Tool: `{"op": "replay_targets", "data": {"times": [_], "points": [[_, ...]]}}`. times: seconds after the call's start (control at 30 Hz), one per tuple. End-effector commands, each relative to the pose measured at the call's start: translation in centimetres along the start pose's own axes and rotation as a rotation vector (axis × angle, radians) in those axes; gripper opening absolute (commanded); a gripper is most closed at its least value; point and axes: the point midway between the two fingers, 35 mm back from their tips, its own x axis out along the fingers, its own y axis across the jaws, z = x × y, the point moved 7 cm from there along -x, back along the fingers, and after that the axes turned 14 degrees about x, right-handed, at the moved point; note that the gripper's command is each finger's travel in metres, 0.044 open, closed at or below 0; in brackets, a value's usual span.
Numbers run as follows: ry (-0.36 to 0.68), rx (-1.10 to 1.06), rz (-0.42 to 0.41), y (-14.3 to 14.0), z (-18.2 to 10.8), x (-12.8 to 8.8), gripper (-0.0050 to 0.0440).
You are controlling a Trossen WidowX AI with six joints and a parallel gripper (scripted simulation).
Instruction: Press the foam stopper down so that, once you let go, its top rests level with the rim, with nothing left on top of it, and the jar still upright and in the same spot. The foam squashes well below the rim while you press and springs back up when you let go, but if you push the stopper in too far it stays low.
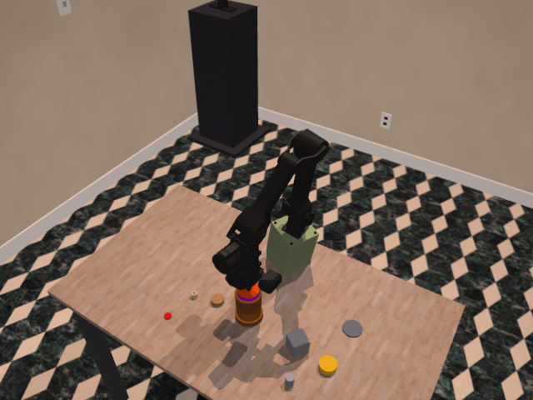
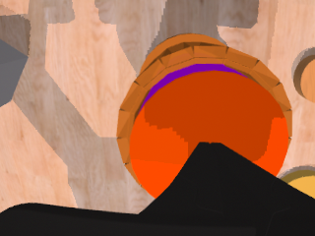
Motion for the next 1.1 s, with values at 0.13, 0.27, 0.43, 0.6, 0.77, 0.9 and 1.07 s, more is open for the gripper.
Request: {"op": "replay_targets", "data": {"times": [0.13,0.27,0.43,0.6,0.77,0.9,1.07], "points": [[-0.004,0.002,-0.002,0.01,-0.02,0.00,0.0000],[-0.004,0.002,-0.002,0.01,-0.02,0.04,0.0000],[-0.004,0.002,-0.002,0.01,-0.02,0.07,0.0000],[-0.004,0.002,-0.002,0.01,-0.02,0.10,0.0000],[-0.004,0.002,-0.002,0.01,-0.02,0.13,0.0000],[-0.004,0.002,-0.002,0.00,-0.03,0.15,0.0000],[-0.004,0.002,-0.002,0.00,-0.04,0.18,0.0000]]}}
